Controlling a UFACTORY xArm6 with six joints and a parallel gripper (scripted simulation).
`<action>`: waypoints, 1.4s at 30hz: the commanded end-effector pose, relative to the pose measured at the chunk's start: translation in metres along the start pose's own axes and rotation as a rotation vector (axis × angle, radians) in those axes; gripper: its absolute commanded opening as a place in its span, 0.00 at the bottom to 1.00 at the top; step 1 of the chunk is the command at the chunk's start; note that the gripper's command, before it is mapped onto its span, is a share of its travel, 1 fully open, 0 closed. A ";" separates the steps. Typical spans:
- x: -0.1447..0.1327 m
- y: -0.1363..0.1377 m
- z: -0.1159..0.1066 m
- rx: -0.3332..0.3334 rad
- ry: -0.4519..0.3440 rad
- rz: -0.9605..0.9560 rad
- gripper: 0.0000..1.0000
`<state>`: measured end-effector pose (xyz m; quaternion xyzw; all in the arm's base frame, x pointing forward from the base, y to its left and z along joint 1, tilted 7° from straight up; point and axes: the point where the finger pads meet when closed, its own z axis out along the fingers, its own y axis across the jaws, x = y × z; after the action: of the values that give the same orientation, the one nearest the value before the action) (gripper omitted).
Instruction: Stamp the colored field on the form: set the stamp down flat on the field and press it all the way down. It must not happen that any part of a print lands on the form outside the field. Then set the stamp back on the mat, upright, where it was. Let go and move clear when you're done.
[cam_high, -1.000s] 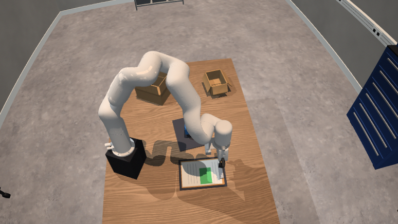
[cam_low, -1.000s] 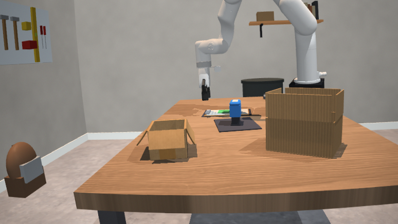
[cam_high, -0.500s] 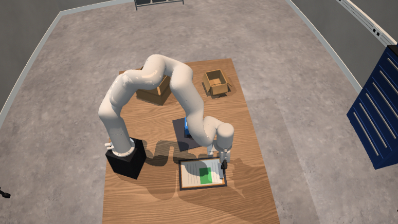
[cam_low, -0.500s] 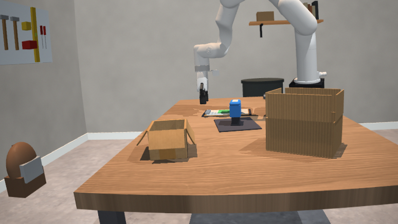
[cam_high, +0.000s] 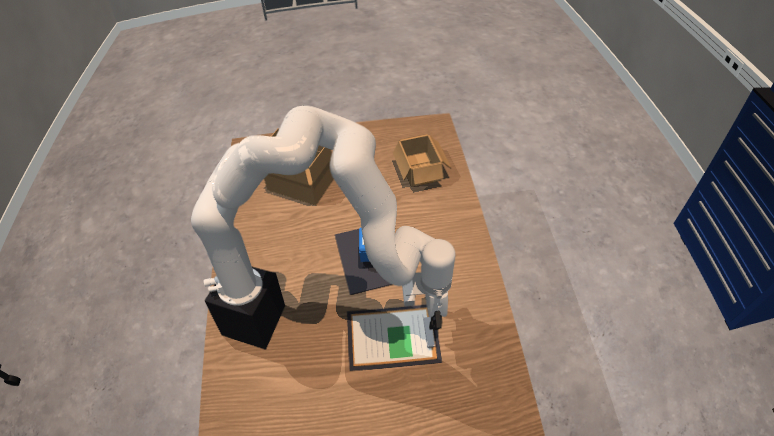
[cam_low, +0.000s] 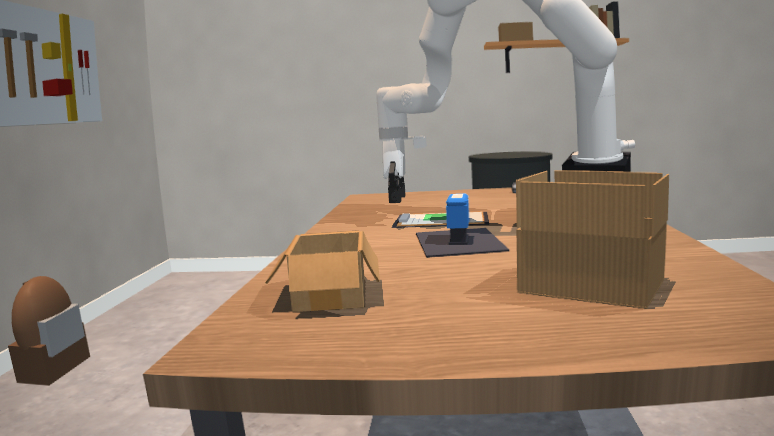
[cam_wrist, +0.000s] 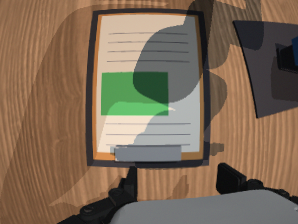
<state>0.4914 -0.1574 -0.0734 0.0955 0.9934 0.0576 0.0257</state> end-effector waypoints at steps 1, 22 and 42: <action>-0.002 0.000 -0.002 0.001 -0.004 0.000 1.00; -0.003 0.000 -0.006 0.000 -0.005 0.049 1.00; -0.007 0.000 -0.110 -0.038 -0.018 0.916 1.00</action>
<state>0.4950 -0.1675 0.0076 0.4195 0.9025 0.0951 0.0233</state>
